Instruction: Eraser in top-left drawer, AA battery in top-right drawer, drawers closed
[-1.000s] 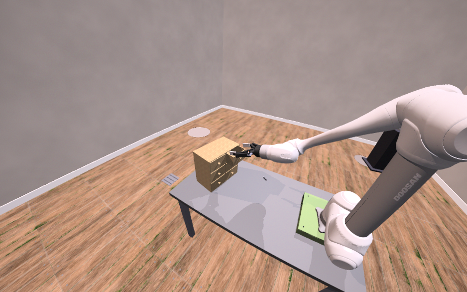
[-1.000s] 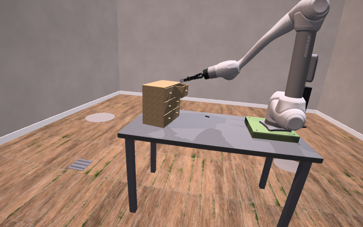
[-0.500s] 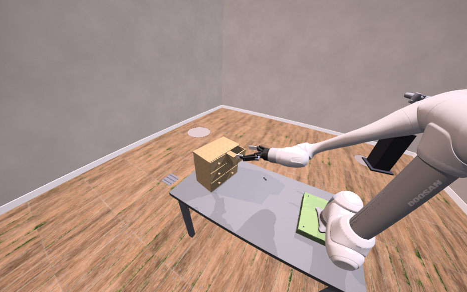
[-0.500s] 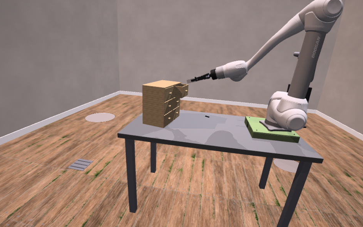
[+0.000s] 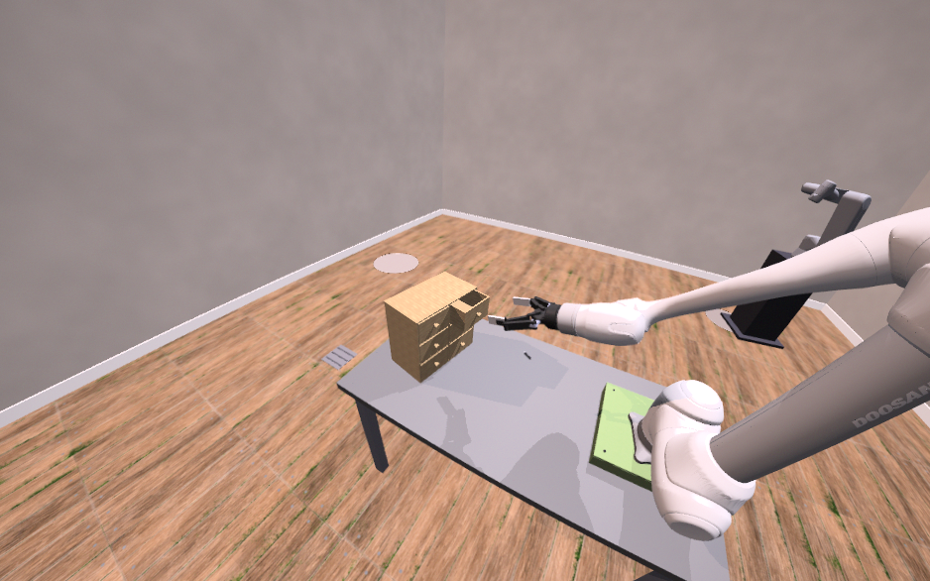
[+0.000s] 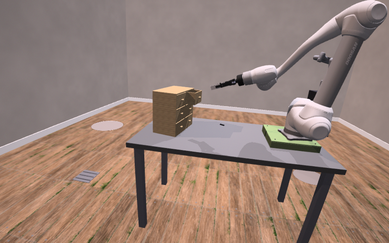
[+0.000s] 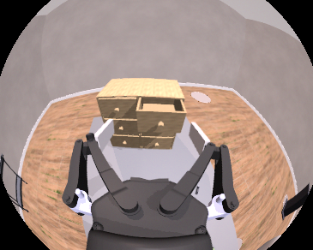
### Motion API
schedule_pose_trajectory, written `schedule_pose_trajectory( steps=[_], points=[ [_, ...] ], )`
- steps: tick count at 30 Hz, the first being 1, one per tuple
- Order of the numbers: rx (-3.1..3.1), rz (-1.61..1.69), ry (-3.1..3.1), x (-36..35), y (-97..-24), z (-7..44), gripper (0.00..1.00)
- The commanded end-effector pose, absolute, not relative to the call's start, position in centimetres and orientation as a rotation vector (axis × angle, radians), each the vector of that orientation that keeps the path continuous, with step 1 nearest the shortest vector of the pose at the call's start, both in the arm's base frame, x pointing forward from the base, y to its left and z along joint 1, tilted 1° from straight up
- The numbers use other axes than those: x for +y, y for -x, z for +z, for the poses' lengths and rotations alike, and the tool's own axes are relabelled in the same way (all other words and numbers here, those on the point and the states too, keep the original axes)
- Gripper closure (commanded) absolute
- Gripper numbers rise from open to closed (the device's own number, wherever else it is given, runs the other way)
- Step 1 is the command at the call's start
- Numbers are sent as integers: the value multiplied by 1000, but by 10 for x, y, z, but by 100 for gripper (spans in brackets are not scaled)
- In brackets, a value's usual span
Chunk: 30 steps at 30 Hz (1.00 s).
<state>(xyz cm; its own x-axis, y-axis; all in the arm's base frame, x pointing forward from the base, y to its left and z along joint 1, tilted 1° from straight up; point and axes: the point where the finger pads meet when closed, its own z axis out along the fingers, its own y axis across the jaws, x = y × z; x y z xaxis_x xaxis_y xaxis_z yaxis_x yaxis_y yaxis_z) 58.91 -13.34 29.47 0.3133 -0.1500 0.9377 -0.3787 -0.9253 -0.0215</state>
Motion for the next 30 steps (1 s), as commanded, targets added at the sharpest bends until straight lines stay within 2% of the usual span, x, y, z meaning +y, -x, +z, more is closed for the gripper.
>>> schedule_pose_trajectory(
  steps=[1,30],
  points=[
    [-487,1659,-2373,-128,-577,296,0],
    [-488,1651,-2378,-120,-556,297,0]
  ],
)
